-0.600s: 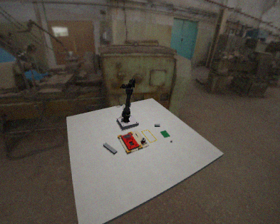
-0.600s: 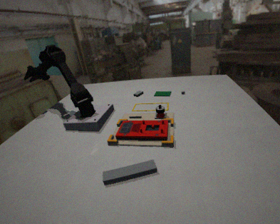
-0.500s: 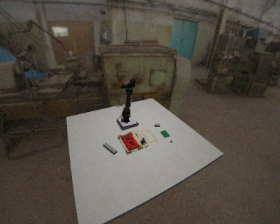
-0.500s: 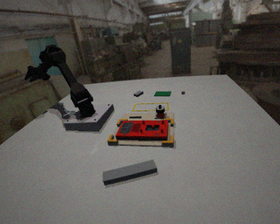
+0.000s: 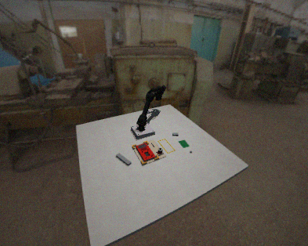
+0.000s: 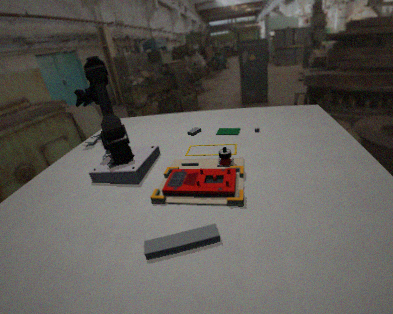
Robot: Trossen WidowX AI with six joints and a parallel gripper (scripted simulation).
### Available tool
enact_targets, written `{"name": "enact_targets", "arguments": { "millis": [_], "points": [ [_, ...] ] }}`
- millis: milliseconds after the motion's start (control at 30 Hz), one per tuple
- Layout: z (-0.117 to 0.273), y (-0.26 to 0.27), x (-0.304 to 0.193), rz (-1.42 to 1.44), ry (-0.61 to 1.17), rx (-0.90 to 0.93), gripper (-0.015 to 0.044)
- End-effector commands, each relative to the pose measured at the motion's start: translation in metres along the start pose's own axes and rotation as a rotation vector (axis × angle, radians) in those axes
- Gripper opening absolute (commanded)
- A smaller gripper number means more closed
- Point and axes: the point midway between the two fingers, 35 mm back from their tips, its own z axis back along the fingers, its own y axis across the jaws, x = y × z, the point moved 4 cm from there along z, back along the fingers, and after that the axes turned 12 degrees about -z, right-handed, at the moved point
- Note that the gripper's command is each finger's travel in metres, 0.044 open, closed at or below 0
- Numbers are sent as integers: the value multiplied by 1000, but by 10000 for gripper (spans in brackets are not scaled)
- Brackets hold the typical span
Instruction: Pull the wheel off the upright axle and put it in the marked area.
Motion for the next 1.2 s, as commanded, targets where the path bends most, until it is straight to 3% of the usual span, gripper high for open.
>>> {"name": "enact_targets", "arguments": {
  "millis": [0, 233, 633, 1167],
  "points": [
    [37, 30, 20, -29, -7, 103, 300],
    [108, 68, 58, -40, -15, 265, 300],
    [257, 108, 165, -229, -86, 600, 300],
    [427, 47, 335, -586, -216, 950, 300]
  ]
}}
